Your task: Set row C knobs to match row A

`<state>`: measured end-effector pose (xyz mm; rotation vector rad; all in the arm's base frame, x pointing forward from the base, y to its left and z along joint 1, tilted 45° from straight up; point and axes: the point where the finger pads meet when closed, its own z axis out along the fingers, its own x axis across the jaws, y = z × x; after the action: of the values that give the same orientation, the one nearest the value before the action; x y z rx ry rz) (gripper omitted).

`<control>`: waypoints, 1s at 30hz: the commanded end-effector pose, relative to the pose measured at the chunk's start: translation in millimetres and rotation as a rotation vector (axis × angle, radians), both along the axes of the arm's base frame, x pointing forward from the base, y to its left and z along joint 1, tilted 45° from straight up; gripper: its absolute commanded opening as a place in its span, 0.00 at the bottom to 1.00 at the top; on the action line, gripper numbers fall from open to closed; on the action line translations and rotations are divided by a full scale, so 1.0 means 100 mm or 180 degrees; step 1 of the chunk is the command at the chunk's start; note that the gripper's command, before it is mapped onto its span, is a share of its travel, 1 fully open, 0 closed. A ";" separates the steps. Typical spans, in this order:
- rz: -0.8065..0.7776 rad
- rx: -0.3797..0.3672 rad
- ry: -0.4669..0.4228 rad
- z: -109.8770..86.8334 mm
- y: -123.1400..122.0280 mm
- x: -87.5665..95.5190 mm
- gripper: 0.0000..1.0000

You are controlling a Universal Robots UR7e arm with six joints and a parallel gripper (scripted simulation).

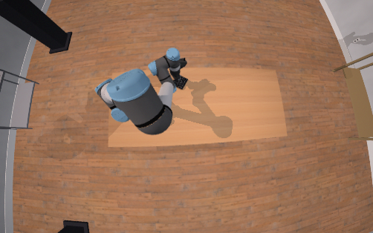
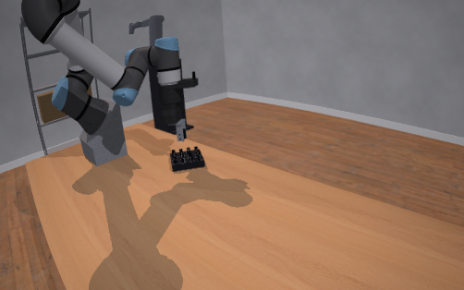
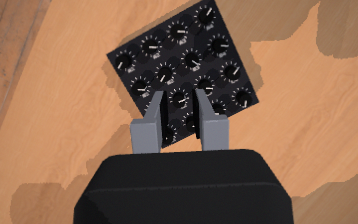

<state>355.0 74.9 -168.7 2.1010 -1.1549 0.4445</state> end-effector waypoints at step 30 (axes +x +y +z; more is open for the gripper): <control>0.1414 0.0078 0.1409 0.08 0.01 -0.09 0.46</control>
<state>348.1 77.0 -162.5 2.2994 -0.5324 0.1817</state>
